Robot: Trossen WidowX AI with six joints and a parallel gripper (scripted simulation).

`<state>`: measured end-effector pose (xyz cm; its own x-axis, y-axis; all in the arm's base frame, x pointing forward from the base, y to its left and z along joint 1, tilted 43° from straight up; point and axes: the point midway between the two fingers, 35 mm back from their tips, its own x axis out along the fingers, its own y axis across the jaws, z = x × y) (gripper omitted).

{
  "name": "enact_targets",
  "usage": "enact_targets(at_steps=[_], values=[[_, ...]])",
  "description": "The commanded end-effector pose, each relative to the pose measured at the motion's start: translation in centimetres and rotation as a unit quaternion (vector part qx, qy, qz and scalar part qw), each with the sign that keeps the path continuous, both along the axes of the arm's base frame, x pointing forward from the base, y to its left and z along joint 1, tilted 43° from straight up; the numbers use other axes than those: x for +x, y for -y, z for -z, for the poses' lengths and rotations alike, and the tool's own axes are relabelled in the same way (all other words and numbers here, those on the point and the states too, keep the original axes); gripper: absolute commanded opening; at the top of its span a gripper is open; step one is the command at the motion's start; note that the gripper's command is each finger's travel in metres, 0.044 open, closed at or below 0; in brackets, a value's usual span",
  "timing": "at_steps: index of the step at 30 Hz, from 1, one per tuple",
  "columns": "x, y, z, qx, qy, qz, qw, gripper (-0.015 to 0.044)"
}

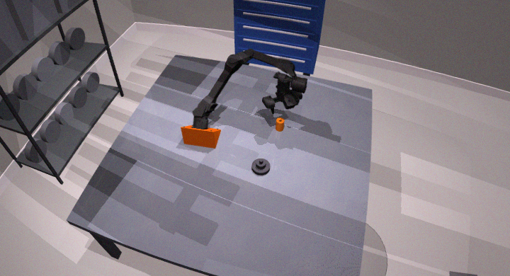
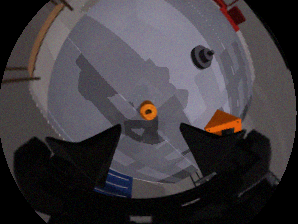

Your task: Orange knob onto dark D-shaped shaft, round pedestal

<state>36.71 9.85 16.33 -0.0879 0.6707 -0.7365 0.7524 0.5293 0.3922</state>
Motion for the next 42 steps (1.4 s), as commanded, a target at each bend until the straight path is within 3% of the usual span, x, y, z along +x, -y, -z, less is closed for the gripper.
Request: enact_targets(at_steps=[1, 21, 26, 42], values=[[-0.1, -0.1, 0.0, 0.039, 0.265, -0.291, 0.918, 0.044], [-0.1, -0.1, 0.0, 0.039, 0.267, -0.293, 0.917, 0.044], [-0.4, -2.3, 2.4, 0.04, 0.268, -0.293, 0.917, 0.044], [-0.6, -3.9, 4.1, 0.04, 0.268, -0.293, 0.917, 0.044]])
